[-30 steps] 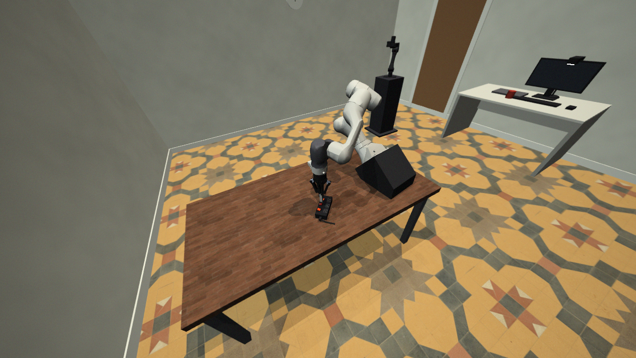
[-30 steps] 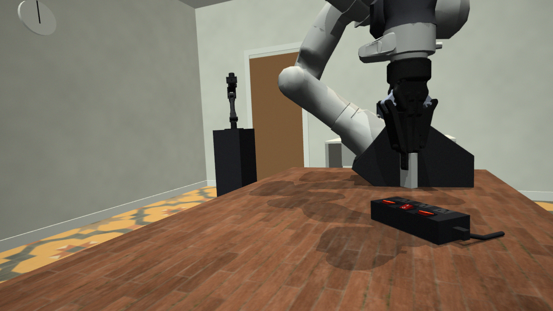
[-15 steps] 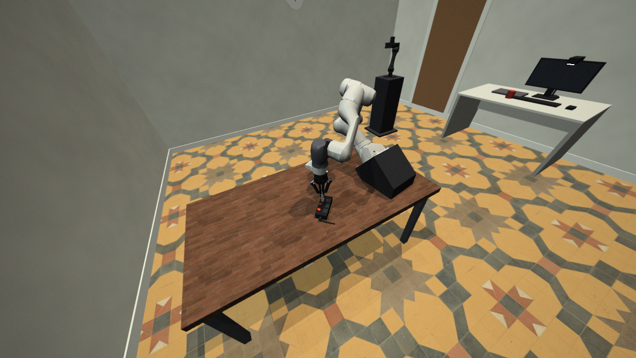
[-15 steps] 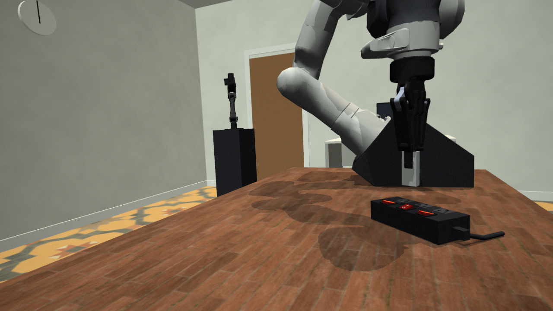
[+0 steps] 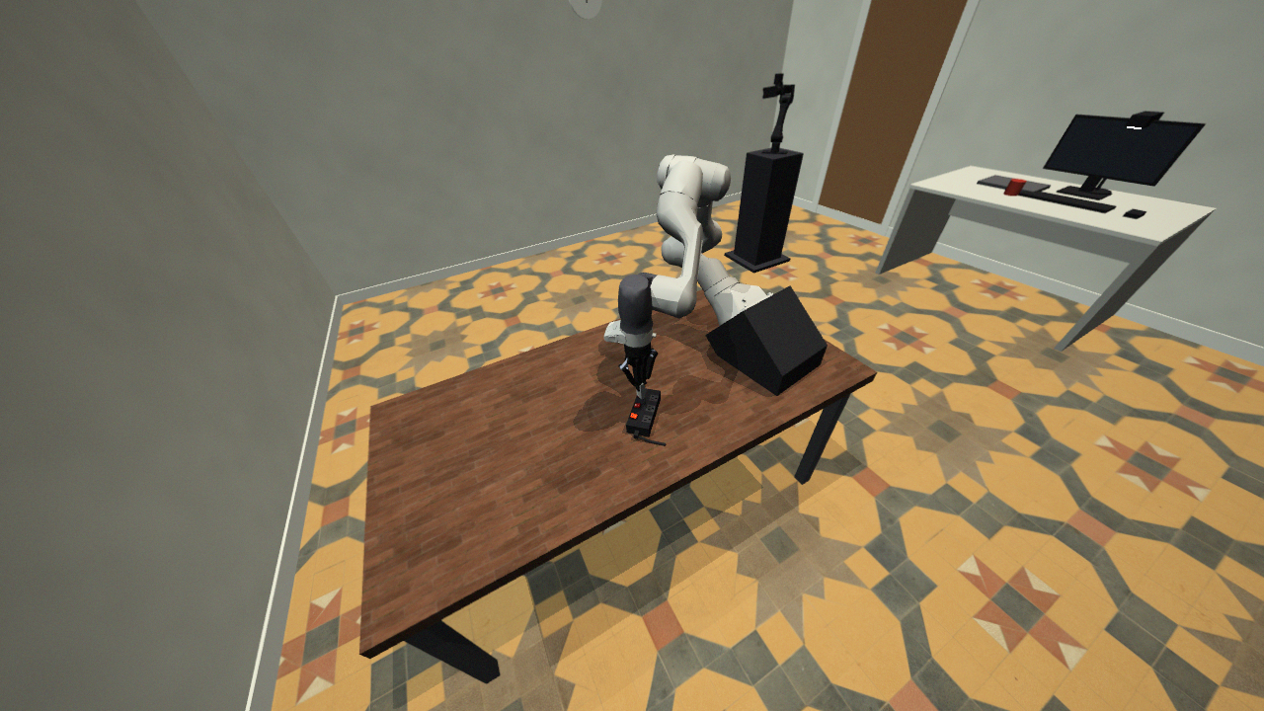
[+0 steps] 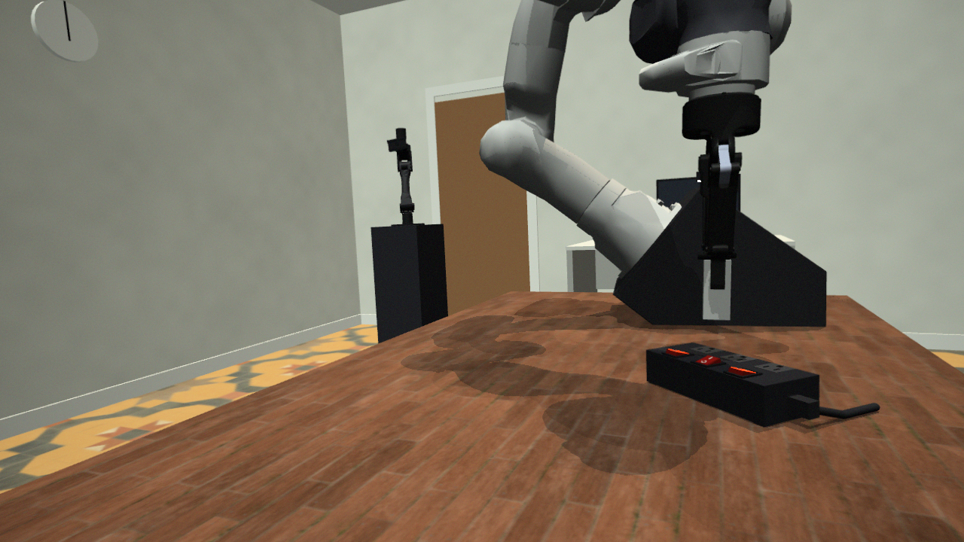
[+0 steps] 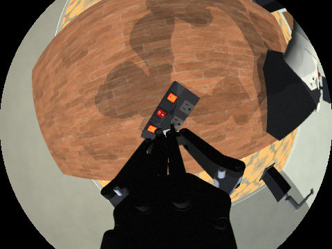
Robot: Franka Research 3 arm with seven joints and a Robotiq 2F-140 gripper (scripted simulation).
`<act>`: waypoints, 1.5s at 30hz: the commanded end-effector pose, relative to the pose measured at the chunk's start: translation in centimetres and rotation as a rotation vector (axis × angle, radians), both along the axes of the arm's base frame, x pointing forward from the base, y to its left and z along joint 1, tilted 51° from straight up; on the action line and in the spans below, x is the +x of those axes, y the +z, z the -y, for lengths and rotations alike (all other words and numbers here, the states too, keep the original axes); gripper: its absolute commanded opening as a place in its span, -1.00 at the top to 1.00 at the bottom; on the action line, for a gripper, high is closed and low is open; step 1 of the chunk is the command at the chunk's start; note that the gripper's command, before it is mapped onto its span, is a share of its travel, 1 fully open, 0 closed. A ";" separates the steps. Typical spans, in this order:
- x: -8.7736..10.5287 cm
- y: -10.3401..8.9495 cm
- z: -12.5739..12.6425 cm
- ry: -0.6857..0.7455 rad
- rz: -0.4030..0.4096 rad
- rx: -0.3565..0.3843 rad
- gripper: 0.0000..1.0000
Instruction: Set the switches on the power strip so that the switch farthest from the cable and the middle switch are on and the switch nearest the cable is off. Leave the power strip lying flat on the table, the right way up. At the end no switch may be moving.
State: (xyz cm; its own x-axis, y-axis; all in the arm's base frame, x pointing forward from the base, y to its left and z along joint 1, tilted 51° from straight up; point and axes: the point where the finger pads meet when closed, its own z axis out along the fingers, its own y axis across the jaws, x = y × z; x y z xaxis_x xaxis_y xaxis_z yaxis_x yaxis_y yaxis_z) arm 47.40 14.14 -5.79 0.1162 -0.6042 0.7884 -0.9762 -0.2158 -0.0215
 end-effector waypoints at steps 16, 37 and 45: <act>0.0 0.4 -0.5 0.483 -0.574 -0.149 1.00; 0.0 0.5 -0.6 0.925 -1.054 -0.286 1.00; 0.0 0.5 -0.6 1.094 -1.228 -0.337 1.00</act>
State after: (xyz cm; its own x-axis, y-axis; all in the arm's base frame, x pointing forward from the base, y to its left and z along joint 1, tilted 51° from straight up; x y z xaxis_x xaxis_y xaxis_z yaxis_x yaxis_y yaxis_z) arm 47.18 14.89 -5.47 0.9657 0.1861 0.1812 -0.0155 -0.6550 0.7555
